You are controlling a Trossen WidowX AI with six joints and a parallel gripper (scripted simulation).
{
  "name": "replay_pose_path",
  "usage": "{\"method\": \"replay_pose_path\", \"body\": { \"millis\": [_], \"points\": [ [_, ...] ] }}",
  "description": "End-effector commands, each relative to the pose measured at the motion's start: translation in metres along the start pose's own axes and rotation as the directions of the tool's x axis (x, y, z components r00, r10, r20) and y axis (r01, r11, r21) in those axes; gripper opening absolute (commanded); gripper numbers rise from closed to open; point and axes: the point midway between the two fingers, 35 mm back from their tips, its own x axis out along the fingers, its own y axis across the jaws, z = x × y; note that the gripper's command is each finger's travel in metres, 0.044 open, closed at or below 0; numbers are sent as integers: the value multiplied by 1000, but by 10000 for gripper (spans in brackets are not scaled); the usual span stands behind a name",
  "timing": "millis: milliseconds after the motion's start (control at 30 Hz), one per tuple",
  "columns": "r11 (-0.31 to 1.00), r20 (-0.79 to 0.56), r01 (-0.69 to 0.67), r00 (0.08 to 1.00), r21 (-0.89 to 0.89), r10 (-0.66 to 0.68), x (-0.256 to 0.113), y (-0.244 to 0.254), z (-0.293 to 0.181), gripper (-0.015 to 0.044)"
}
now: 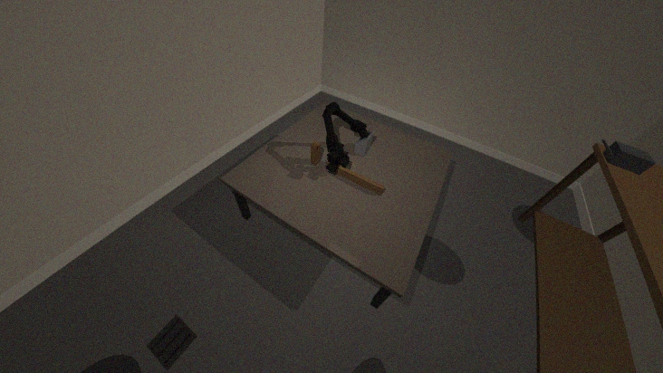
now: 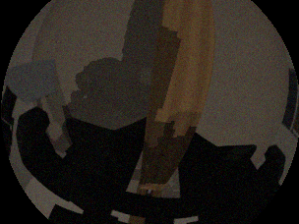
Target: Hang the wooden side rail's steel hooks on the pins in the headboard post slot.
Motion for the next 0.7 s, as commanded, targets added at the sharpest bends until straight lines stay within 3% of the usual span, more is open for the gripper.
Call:
{"method": "replay_pose_path", "body": {
  "millis": [0, 667],
  "points": [
    [1000, 0, 11, 1000, 28, -11, 0, -8, -1, 0],
    [1000, 0, 1, 1000, 1, -1, 0, -6, 0, 0]
  ]
}}
